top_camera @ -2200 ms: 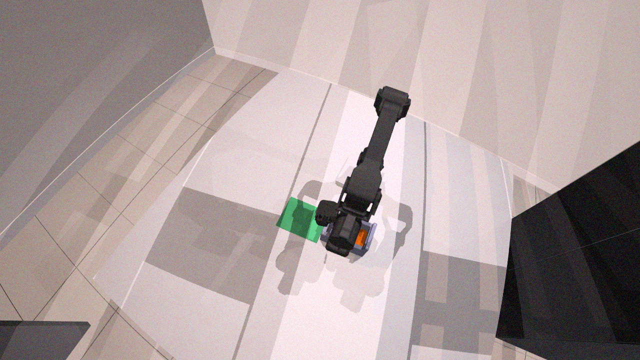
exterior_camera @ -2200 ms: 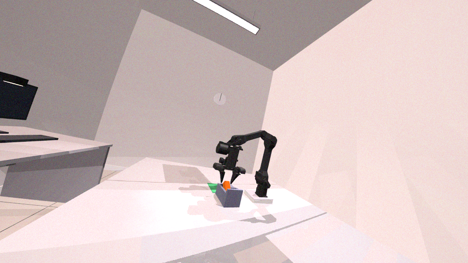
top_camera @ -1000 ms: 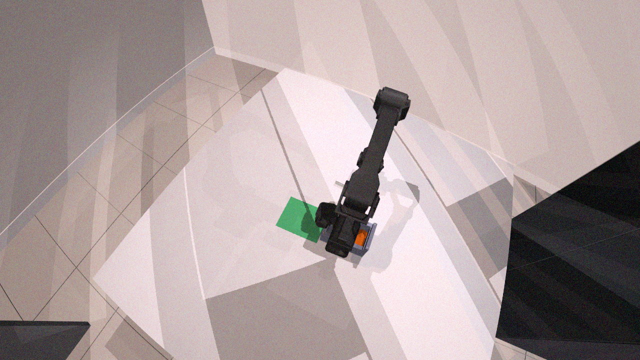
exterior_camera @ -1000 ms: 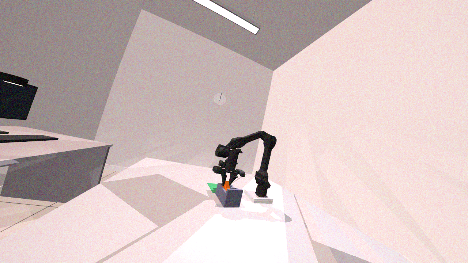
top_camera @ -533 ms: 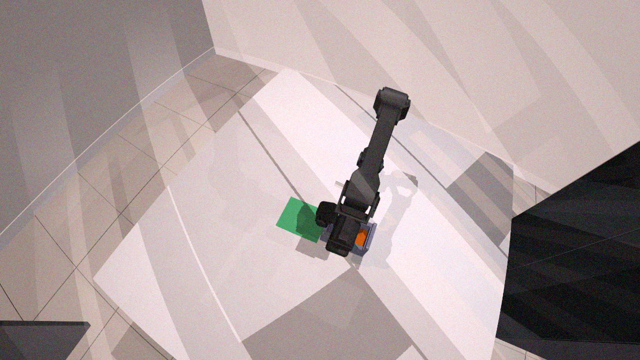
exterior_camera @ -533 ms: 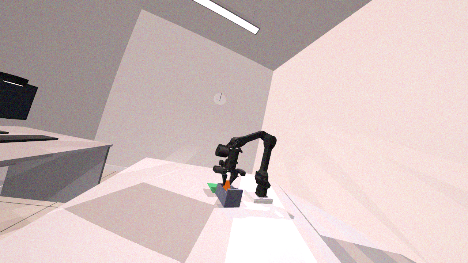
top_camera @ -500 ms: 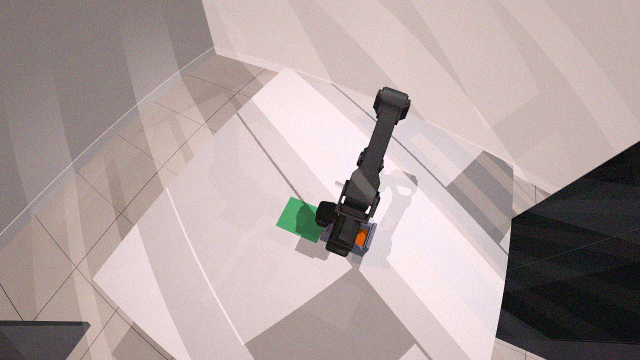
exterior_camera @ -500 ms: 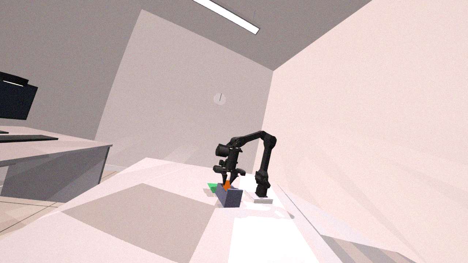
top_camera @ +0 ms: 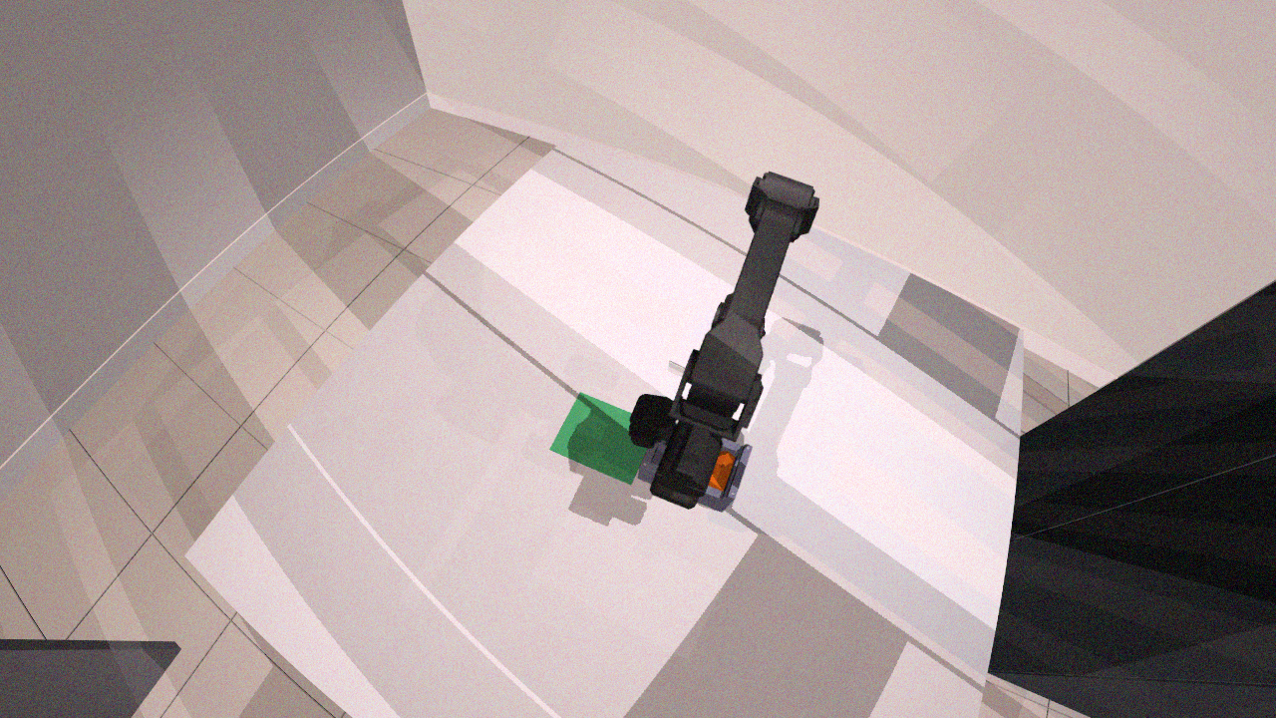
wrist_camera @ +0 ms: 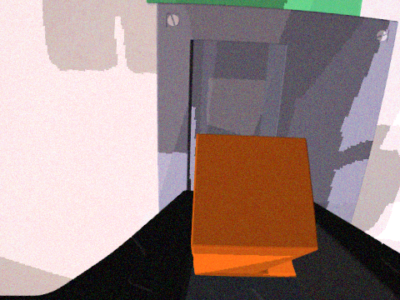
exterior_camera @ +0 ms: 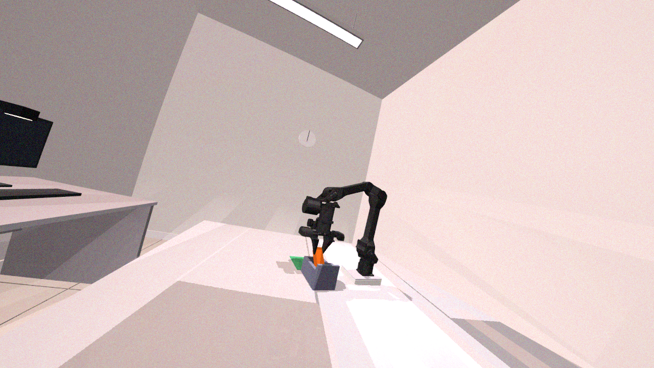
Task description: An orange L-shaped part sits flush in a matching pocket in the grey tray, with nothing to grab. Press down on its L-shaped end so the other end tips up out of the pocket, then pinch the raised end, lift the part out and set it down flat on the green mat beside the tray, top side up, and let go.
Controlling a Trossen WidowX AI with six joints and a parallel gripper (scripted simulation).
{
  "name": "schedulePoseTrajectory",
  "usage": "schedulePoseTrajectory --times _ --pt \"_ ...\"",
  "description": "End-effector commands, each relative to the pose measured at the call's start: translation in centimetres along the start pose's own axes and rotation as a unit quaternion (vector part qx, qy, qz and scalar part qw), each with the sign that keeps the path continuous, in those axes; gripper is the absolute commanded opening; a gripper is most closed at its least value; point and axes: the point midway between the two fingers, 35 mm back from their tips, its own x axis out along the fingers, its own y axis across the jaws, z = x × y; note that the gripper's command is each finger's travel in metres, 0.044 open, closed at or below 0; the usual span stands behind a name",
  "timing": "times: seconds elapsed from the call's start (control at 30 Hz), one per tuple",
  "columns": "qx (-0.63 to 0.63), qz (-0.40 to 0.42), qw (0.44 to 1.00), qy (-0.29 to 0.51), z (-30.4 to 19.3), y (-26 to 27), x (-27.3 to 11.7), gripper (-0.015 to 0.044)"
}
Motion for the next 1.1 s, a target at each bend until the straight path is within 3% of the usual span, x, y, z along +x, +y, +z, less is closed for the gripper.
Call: schedulePoseTrajectory --times 0.0,1.07 --pt "0.003 0.006 1.0 0.003 -0.1 0.1 -1.0 0.0" --pt "0.003 0.005 1.0 0.003 -0.1 0.0 -6.0 0.0"
